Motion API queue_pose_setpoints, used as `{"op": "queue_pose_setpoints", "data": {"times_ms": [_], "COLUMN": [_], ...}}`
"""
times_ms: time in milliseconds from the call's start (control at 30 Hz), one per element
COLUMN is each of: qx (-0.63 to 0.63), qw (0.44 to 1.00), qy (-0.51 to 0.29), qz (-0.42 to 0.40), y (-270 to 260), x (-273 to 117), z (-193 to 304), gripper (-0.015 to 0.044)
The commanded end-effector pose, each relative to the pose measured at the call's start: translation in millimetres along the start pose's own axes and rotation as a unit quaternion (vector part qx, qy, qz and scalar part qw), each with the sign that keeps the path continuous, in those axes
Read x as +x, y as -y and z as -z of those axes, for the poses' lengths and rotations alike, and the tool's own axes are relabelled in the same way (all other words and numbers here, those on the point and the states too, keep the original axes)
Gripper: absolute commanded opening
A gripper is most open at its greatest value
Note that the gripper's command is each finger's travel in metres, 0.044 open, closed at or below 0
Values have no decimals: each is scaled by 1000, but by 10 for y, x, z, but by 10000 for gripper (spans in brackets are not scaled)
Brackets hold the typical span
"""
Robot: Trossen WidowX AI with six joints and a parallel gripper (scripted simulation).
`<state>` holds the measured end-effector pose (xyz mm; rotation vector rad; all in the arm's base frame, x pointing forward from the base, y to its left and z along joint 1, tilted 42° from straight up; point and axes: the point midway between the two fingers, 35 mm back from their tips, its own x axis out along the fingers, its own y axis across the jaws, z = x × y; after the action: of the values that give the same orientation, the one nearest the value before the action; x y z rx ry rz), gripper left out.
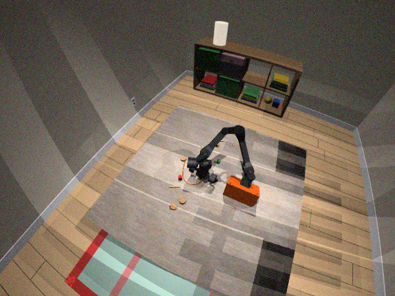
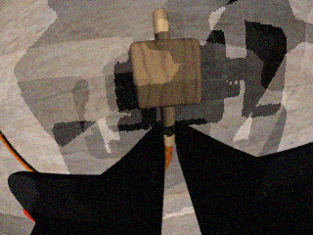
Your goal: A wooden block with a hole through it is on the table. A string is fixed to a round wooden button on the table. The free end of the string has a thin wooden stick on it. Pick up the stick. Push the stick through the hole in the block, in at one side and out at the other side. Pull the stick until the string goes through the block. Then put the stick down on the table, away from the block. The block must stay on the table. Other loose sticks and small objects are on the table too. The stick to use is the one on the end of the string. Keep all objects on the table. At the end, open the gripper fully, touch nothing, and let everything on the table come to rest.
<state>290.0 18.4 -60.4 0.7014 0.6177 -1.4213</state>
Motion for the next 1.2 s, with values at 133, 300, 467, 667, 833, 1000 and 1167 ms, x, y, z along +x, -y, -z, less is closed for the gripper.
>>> {"op": "queue_pose_setpoints", "data": {"times_ms": [133, 300, 467, 667, 833, 1000, 1167], "qx": [-2, 1, 0, 0, -9, -213, -438], "qw": [1000, 1000, 1000, 1000, 1000, 977, 899], "qy": [1, 0, -1, -1, -4, -2, 0], "qz": [-1, 0, 0, 1, -9, -8, -7], "y": [-2, 0, -12, 1, -37, -38, -36], "x": [0, 0, -98, -801, -772, -773, -774], "z": [-108, -80, -72, -73, -60, -136, -222], "gripper": [0, 105, 124, 124, 124, 124, 124]}}
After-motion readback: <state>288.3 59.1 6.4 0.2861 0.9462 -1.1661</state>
